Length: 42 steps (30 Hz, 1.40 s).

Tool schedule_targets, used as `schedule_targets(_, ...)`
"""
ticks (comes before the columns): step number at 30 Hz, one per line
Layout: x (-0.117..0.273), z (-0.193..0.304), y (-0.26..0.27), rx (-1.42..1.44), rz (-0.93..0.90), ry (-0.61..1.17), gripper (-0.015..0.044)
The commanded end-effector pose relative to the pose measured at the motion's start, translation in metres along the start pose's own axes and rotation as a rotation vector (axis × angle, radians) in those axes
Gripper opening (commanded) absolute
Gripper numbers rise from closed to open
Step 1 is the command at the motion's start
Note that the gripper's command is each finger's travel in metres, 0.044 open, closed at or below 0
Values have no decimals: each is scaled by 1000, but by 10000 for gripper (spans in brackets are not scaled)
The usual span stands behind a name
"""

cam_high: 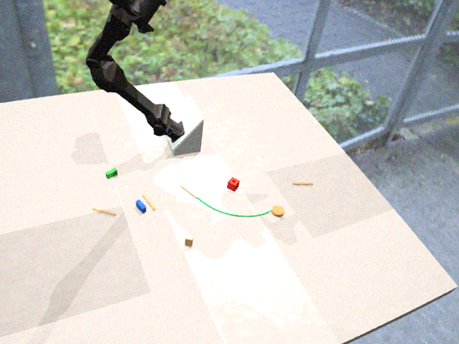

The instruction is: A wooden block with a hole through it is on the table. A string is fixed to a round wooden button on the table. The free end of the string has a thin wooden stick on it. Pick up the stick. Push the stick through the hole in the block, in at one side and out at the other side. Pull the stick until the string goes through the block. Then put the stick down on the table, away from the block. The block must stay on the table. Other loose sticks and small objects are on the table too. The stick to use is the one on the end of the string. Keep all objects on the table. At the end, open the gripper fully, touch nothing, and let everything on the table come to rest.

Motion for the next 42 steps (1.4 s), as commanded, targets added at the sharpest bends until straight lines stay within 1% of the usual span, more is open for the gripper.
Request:
schedule_targets(1,-7,43,-47,-19,162,89,440)
schedule_targets(7,-5,112,-103,-29,363,275,440)
schedule_targets(14,14,202,-150,-25,531,578,440)
schedule_targets(19,36,268,-170,-17,588,842,440)
schedule_targets(24,66,334,-176,-6,576,1147,440)
schedule_targets(29,101,394,-169,3,477,1464,440)
schedule_targets(34,140,446,-151,9,271,1785,440)
schedule_targets(38,171,479,-130,11,30,2011,440)
schedule_targets(42,204,506,-103,11,-329,2217,440)
Point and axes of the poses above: the point midway between the two fingers, 35 mm back from their tips, its own x axis back along the fingers, its own y axis across the jaws, z = x × y, the point moved 6 cm from there along x, back along the fingers, and after that the axes turned 15 degrees about x, right-handed, at the moved point
